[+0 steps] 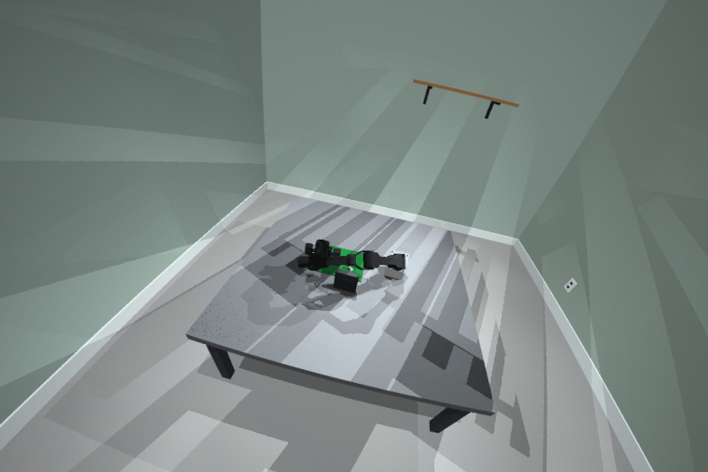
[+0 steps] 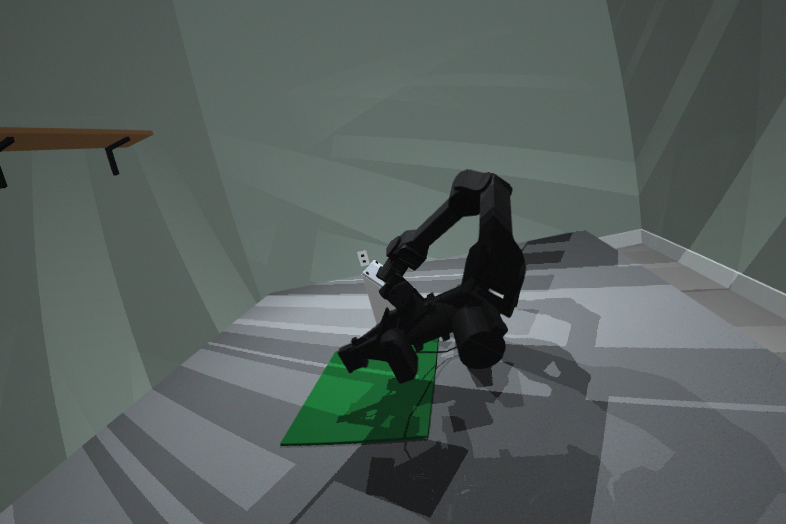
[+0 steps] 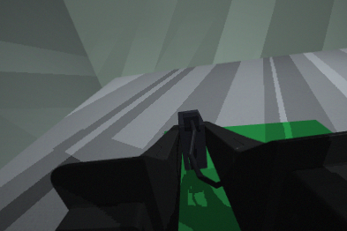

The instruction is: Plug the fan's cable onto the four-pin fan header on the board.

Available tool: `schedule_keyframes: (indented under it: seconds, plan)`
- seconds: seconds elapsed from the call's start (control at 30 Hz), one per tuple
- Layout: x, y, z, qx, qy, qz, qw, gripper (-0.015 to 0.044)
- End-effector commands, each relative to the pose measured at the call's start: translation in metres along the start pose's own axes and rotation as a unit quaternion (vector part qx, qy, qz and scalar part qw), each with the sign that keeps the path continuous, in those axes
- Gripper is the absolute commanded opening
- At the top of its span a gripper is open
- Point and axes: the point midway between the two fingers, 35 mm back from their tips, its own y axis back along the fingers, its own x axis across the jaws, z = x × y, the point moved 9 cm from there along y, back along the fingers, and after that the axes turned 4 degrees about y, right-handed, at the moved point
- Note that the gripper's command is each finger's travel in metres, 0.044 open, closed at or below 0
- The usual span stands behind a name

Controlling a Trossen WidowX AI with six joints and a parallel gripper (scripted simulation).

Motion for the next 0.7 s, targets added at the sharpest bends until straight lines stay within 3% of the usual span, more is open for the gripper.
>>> schedule_keyframes:
  seconds: [0.0, 0.67]
  plan:
    - [-0.001, -0.002, -0.005, 0.000, 0.000, -0.002, 1.000, 0.0000]
    - [-0.001, -0.004, -0.017, 0.000, 0.000, -0.002, 1.000, 0.0000]
